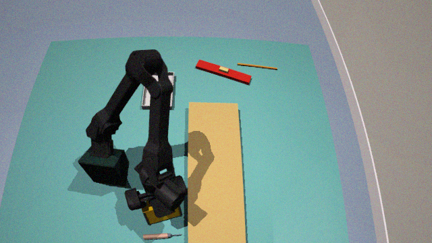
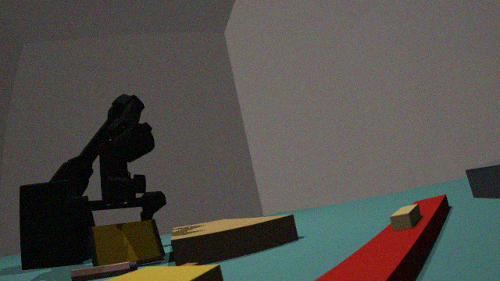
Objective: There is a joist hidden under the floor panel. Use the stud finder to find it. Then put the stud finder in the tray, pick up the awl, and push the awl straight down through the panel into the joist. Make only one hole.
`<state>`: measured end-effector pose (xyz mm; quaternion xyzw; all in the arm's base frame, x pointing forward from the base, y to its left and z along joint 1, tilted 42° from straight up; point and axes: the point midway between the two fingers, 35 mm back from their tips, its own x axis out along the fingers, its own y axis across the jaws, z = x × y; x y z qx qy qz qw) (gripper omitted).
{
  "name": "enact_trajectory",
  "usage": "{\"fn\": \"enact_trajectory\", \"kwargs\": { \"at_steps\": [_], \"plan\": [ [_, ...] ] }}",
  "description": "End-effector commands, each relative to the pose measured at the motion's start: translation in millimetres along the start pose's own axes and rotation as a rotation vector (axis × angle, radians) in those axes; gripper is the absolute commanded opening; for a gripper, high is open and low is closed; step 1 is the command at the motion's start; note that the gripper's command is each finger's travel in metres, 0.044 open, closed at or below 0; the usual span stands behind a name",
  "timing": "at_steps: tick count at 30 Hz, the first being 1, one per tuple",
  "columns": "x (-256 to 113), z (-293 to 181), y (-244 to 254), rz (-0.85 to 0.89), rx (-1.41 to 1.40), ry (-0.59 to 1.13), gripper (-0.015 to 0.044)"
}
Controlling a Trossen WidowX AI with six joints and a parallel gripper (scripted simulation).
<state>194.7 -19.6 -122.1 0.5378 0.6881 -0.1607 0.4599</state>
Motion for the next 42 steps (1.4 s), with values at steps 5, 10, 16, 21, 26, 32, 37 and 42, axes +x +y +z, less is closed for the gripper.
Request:
{"fn": "enact_trajectory", "kwargs": {
  "at_steps": [5,10,16,21,26,32,37,42],
  "plan": [
    [1,0,1,0.006,0.003,0.002,0.0373],
    [1,0,1,0.006,0.003,0.002,0.0340],
    [-5,1,1,0.005,0.003,0.001,0.0182],
    [-14,3,1,0.005,0.003,0.000,0.0051],
    [-24,4,2,0.005,0.004,0.000,0.0000],
    [-35,6,1,0.004,0.004,-0.001,0.0000],
    [-45,6,1,0.004,0.004,-0.001,0.0000],
    [-55,7,1,0.004,0.003,0.000,0.0000]
  ]
}}
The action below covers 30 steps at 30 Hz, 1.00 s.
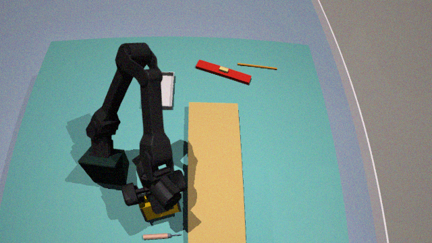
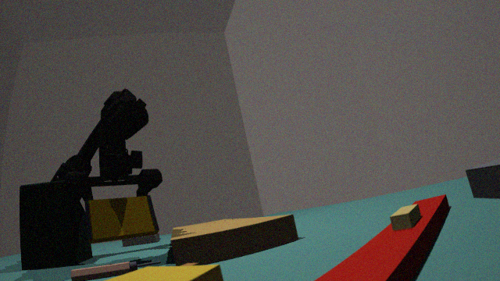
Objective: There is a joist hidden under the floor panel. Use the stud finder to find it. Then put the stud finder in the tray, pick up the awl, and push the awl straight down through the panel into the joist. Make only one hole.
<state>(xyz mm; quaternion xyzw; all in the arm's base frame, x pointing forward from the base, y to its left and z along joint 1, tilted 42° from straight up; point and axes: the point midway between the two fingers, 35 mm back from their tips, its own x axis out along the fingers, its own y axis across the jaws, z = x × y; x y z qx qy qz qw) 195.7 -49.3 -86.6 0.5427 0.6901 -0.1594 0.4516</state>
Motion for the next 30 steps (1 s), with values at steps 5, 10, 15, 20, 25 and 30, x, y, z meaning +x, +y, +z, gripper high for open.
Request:
{"fn": "enact_trajectory", "kwargs": {
  "at_steps": [5,10,15,20,25,30],
  "plan": [
    [-13.4,3.3,0.7,0.001,-0.008,-0.016,0.0000],
    [-12.9,3.4,0.6,0.000,-0.007,-0.003,0.0000],
    [-12.1,3.6,0.4,-0.001,-0.007,0.023,0.0000],
    [-11.2,3.9,0.3,-0.001,-0.006,0.049,0.0000],
    [-10.4,4.1,0.1,-0.002,-0.005,0.076,0.0000],
    [-9.6,4.4,0.0,-0.001,-0.004,0.102,0.0000]
  ]
}}
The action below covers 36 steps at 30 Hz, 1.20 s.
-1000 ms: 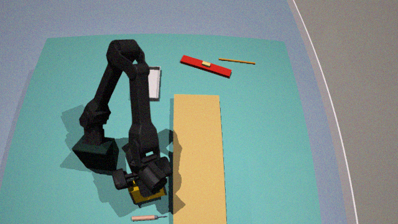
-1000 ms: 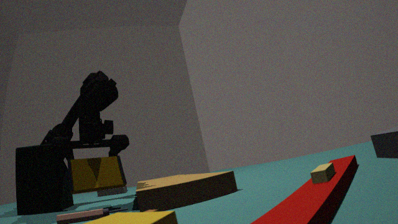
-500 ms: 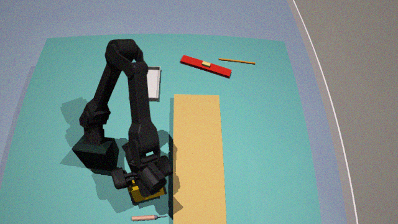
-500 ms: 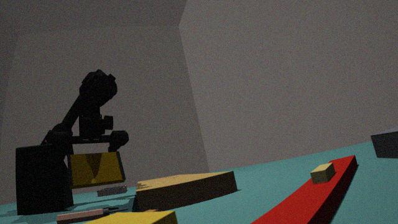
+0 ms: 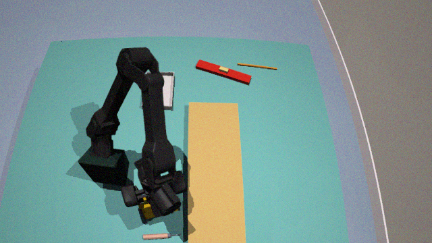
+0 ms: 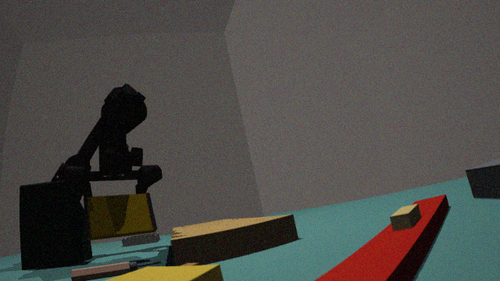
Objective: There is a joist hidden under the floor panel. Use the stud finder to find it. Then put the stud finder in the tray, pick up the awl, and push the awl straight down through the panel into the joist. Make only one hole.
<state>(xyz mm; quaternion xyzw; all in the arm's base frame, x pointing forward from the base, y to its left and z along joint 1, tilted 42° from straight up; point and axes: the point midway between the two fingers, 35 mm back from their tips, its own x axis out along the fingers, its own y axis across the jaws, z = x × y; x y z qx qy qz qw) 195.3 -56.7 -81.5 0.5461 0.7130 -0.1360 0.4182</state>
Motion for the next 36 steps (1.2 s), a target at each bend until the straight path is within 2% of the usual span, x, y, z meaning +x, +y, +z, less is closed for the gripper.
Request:
{"fn": "enact_trajectory", "kwargs": {
  "at_steps": [1,36],
  "plan": [
    [-1.1,2.0,1.6,0.009,-0.004,0.014,0.0000],
    [0.7,5.8,1.4,0.007,-0.003,0.180,0.0000]
  ]
}}
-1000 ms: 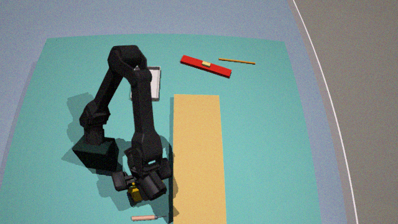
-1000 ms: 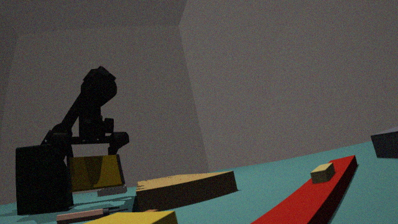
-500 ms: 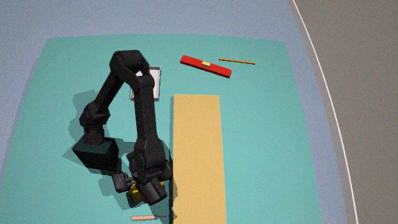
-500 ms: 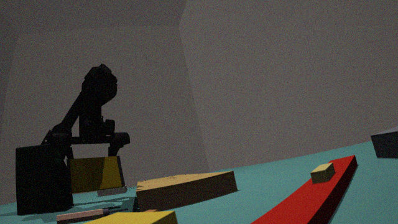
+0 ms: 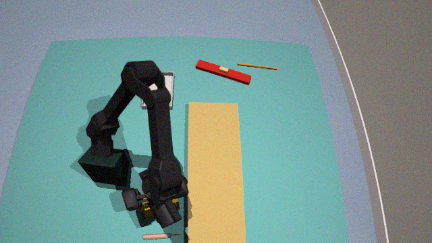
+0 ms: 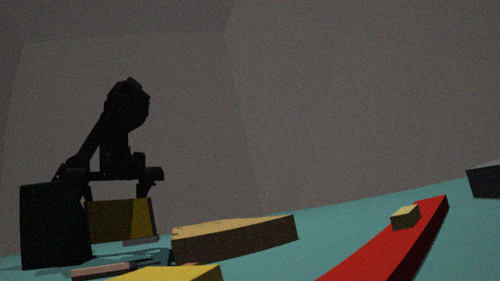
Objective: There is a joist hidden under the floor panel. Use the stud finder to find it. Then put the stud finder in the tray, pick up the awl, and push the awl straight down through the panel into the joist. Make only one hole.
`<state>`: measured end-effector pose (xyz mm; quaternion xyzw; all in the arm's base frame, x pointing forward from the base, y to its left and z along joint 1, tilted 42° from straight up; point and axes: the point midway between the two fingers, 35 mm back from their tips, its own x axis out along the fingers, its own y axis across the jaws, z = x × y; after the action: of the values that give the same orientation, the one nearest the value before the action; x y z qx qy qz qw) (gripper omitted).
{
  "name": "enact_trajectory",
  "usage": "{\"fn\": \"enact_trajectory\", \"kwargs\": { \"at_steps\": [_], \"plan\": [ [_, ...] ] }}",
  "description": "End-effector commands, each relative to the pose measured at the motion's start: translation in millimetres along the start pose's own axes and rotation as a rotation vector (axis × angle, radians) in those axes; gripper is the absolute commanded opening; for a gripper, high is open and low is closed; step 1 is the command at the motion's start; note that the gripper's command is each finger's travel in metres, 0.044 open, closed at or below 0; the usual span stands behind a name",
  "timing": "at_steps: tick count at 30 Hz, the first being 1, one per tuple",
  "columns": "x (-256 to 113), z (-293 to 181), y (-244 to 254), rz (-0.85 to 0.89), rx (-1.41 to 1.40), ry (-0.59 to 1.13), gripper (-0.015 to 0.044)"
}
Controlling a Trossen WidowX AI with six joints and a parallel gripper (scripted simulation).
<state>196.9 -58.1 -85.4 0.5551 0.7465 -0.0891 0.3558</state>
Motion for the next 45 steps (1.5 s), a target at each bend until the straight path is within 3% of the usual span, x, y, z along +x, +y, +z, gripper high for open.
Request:
{"fn": "enact_trajectory", "kwargs": {
  "at_steps": [1,45],
  "plan": [
    [-1.6,1.5,1.5,0.009,-0.004,0.010,0.0000],
    [-0.7,6.7,1.5,0.007,-0.006,0.212,0.0000]
  ]
}}
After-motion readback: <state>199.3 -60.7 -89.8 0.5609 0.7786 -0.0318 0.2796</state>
